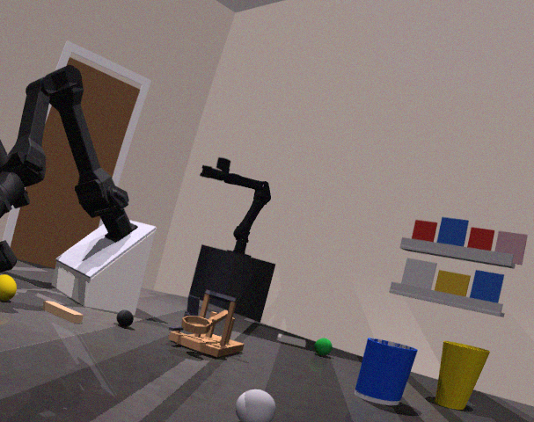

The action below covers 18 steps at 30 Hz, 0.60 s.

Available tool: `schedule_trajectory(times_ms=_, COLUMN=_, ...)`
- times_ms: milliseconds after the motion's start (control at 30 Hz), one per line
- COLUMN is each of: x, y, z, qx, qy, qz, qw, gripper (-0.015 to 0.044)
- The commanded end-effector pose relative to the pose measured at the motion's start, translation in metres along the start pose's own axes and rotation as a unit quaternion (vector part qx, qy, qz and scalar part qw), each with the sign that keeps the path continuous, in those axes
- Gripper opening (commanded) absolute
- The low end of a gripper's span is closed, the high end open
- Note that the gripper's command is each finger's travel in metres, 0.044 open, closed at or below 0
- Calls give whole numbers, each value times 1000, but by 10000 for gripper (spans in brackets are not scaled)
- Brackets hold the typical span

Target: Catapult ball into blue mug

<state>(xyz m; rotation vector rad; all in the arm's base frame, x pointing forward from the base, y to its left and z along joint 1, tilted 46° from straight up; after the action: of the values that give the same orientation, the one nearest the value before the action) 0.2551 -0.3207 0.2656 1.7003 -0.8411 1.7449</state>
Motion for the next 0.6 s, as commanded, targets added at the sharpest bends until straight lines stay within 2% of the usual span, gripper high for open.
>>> schedule_trajectory(times_ms=0, x=-11, y=-14, z=7, qx=13, qy=-24, qz=-35, qw=999, gripper=440)
schedule_trajectory(times_ms=567, x=-63, y=-70, z=18, qx=76, qy=-118, qz=-193, qw=971, gripper=440)
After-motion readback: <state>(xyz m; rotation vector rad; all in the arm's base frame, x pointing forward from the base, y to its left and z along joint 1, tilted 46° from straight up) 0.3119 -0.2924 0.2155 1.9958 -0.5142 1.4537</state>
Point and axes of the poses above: the point midway between the two fingers, 35 mm back from their tips, its own z axis out along the fingers, its own x axis across the jaws, y = z × x, the point moved 1 cm from there along -z, back along the fingers, and after that the axes turned 2 degrees about z, right-handed, at the moved point
